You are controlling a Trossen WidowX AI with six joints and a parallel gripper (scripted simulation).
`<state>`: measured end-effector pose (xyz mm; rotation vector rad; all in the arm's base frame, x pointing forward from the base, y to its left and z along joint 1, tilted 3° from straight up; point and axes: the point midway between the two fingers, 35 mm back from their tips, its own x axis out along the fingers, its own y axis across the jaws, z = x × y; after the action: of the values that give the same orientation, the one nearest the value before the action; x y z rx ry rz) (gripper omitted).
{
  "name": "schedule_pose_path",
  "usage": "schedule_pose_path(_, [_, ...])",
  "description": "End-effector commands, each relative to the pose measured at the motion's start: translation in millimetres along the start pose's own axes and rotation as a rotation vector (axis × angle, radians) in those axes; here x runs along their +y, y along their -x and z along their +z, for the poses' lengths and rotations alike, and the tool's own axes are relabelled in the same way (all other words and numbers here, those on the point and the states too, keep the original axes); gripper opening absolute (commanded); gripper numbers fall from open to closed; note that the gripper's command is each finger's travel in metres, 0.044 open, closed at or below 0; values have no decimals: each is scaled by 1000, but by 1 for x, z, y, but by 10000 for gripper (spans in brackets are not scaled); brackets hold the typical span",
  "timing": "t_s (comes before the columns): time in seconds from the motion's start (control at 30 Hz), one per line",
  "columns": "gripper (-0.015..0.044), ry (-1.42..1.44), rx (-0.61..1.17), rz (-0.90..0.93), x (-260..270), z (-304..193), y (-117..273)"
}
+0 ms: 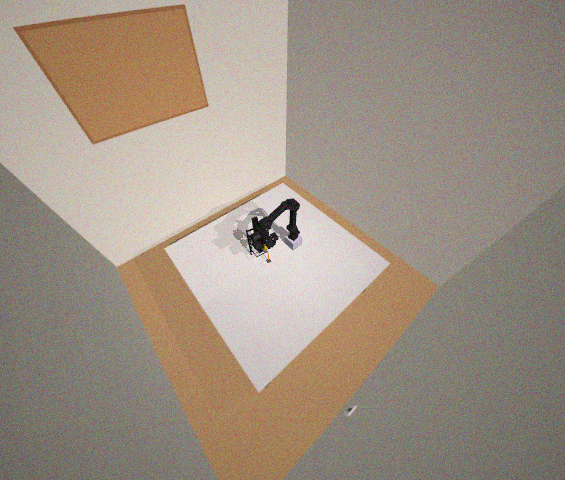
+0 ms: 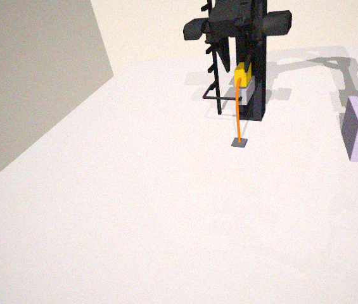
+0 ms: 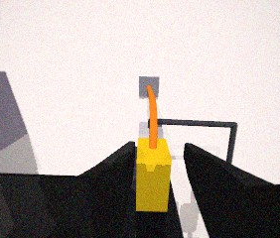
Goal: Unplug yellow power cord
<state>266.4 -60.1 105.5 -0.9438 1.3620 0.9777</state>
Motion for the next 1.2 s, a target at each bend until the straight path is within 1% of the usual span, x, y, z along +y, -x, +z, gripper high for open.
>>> schedule_pose_path(0.0, [160,4,4,2,2,-8,0])
schedule_pose_path(0.3, [160,4,5,3,3,-21,0])
schedule_pose_path(0.73, [160,4,5,3,3,-22,-12])
schedule_pose_path(0.97, [160,4,5,3,3,-22,-12])
schedule_pose_path(1.1, [55,-1,2,-3,2,-21,-10])
schedule_pose_path(1.17, [42,-1,2,-3,2,-21,-10])
